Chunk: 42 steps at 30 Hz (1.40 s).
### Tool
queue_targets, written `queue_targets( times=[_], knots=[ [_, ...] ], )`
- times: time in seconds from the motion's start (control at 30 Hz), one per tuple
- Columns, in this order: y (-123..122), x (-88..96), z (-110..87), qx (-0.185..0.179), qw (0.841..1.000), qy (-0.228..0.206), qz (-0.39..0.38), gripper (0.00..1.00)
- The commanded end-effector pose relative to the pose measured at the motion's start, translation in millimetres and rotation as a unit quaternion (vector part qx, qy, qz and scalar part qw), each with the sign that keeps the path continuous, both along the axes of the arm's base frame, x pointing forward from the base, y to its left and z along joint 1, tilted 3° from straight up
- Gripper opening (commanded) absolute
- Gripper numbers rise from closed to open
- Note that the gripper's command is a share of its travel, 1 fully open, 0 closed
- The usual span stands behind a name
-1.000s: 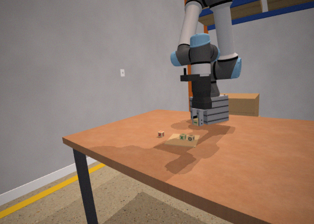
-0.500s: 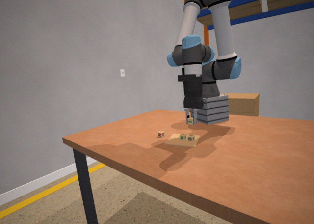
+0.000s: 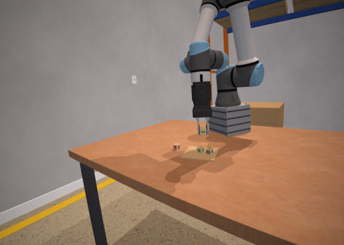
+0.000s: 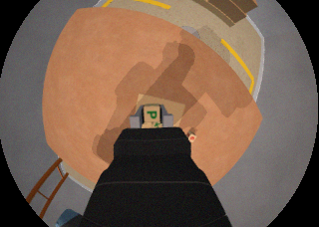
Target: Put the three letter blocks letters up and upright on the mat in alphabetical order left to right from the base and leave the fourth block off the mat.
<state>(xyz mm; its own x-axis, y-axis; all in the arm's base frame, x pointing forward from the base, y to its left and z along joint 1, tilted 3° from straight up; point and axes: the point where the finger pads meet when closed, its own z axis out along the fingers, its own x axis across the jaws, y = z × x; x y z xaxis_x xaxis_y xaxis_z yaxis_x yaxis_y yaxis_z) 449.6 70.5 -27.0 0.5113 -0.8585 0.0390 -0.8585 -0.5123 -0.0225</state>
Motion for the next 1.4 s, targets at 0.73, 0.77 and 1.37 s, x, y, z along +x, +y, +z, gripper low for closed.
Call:
queue_targets(
  times=[0.73, 0.77, 1.37],
  knots=[
    [-53.0, -25.3, 2.0, -0.015, 0.931, 0.007, 0.365, 0.49],
    [-54.9, -26.4, 2.1, -0.015, 0.926, 0.007, 0.377, 0.49],
    [-75.9, -39.5, 2.5, -0.021, 0.868, 0.01, 0.497, 0.49]
  ],
)
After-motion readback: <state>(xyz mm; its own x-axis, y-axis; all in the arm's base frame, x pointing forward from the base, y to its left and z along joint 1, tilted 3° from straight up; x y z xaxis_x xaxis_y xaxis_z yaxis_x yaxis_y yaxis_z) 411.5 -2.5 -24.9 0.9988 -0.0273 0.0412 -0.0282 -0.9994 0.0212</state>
